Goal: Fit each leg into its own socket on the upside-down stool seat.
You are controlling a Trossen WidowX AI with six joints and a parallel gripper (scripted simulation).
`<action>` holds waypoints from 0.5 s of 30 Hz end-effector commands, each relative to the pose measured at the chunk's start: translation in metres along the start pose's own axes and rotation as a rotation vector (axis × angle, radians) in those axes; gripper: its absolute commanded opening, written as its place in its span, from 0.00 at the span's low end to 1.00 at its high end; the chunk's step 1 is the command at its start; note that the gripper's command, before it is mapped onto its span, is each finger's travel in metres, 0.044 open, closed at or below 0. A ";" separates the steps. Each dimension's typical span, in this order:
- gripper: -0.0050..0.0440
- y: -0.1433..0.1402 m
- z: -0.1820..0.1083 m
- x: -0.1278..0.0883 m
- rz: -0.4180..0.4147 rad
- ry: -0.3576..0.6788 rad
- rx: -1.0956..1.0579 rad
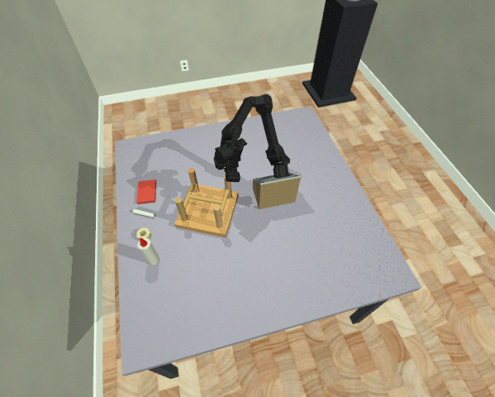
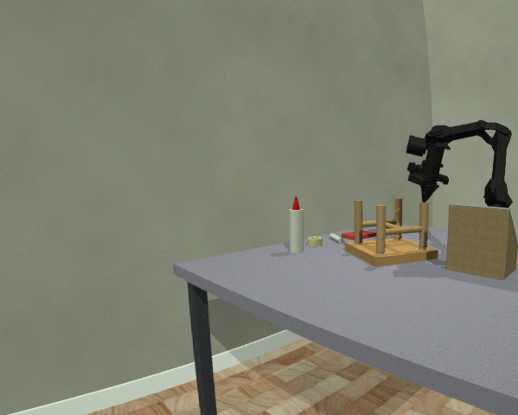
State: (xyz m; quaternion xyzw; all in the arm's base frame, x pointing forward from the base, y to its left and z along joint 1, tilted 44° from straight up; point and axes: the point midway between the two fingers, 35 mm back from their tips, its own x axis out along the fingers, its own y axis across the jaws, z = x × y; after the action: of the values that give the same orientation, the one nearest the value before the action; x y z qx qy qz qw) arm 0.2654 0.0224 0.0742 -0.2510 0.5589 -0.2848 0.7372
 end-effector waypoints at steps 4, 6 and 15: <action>0.10 -0.001 -0.004 0.010 -0.007 0.007 -0.002; 0.10 -0.001 -0.004 0.012 -0.007 0.007 -0.002; 0.10 -0.001 -0.006 0.016 -0.007 0.007 -0.002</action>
State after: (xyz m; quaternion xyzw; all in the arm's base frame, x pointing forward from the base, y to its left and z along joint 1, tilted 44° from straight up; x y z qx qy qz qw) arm 0.2668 0.0213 0.0732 -0.2537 0.5494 -0.2781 0.7460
